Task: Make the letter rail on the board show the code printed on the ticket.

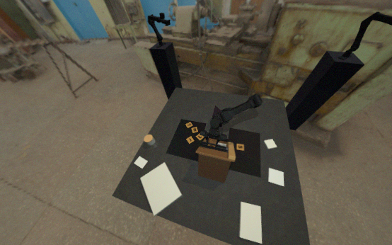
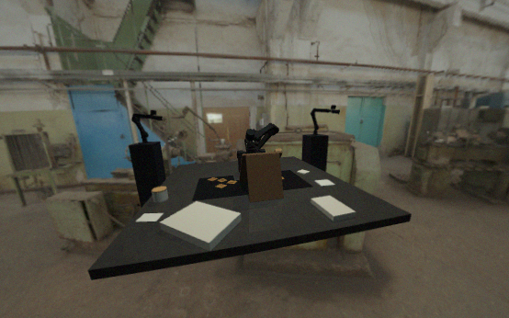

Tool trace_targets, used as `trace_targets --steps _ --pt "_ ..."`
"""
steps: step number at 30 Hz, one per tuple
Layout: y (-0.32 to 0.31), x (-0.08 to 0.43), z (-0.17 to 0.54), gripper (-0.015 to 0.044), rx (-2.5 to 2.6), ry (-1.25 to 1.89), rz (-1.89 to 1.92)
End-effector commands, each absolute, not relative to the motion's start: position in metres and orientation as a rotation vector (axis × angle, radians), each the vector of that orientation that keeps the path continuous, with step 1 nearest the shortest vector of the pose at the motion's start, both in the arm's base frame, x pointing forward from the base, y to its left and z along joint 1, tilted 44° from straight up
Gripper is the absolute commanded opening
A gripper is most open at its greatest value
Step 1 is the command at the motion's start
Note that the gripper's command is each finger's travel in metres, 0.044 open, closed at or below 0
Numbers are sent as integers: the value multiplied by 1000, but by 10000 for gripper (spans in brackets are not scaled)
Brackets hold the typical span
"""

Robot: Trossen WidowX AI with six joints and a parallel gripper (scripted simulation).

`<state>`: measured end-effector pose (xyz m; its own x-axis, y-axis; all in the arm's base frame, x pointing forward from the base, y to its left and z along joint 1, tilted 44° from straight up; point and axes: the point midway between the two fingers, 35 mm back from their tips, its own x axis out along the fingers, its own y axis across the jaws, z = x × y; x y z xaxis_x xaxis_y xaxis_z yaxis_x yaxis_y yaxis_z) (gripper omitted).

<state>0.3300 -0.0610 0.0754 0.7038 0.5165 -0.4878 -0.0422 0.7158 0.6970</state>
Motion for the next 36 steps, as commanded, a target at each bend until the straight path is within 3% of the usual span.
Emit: trace_targets --steps 1,36 --pt "-60 330 80 0 710 726 337" --pt "-44 329 94 0 711 727 338"
